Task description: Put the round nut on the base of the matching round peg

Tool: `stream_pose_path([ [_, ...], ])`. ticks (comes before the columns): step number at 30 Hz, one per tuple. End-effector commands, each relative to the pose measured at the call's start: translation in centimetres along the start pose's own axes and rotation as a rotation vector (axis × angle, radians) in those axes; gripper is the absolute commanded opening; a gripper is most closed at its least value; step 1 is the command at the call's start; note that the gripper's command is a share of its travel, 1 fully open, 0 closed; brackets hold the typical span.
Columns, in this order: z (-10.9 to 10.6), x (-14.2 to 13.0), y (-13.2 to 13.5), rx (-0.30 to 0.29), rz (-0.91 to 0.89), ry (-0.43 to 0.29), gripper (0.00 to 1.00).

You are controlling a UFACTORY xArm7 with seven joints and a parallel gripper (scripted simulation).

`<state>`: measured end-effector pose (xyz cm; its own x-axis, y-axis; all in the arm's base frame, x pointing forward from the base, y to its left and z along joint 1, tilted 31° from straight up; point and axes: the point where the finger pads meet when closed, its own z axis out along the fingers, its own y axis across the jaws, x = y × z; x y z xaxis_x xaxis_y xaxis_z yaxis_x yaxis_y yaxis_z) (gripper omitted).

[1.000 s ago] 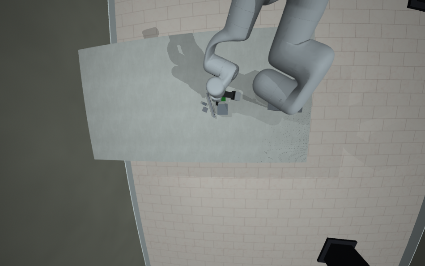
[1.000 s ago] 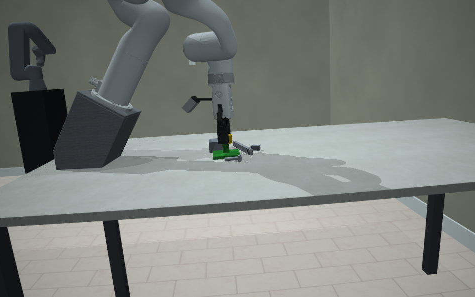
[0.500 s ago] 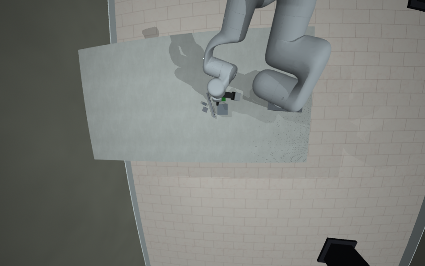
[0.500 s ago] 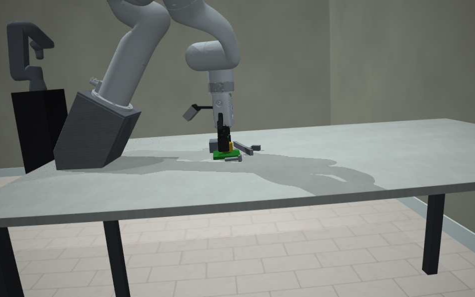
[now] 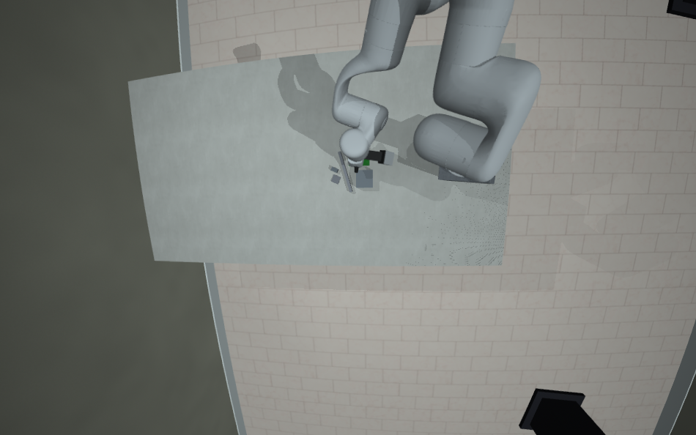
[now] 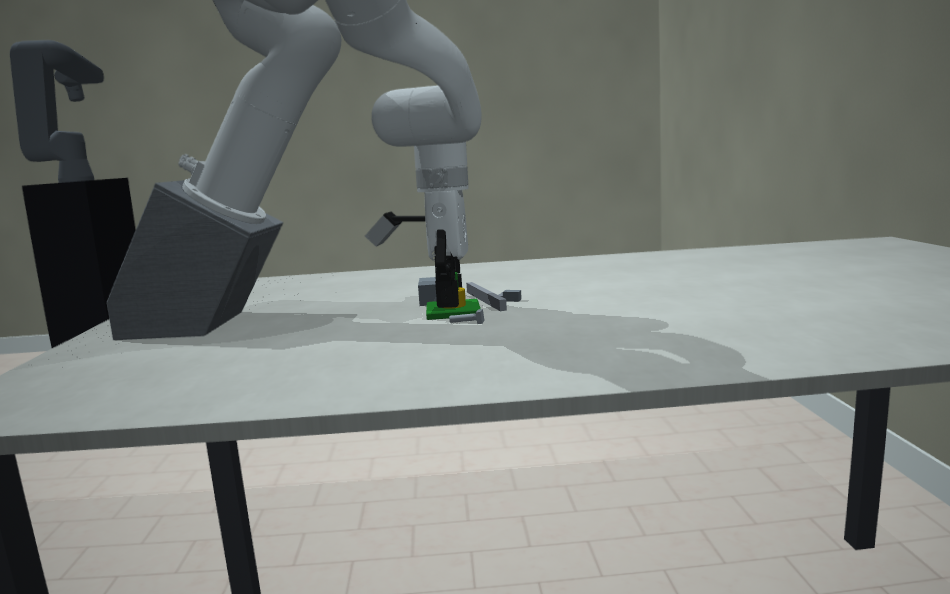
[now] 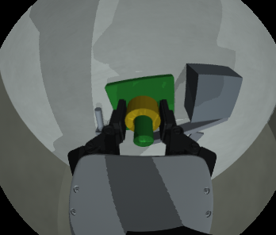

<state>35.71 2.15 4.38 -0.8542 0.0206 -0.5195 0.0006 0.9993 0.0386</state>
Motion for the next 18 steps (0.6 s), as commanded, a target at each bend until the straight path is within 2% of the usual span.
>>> stream_pose_path([
  [1, 0.01, 0.01, -0.05, 0.002, 0.0, 0.0, 0.0],
  [16, 0.01, 0.01, -0.05, 0.002, 0.0, 0.0, 0.0],
  [17, 0.01, 0.01, -0.05, 0.002, 0.0, 0.0, 1.0],
  [18, 0.01, 0.01, -0.05, 0.002, 0.0, 0.0, 1.0],
])
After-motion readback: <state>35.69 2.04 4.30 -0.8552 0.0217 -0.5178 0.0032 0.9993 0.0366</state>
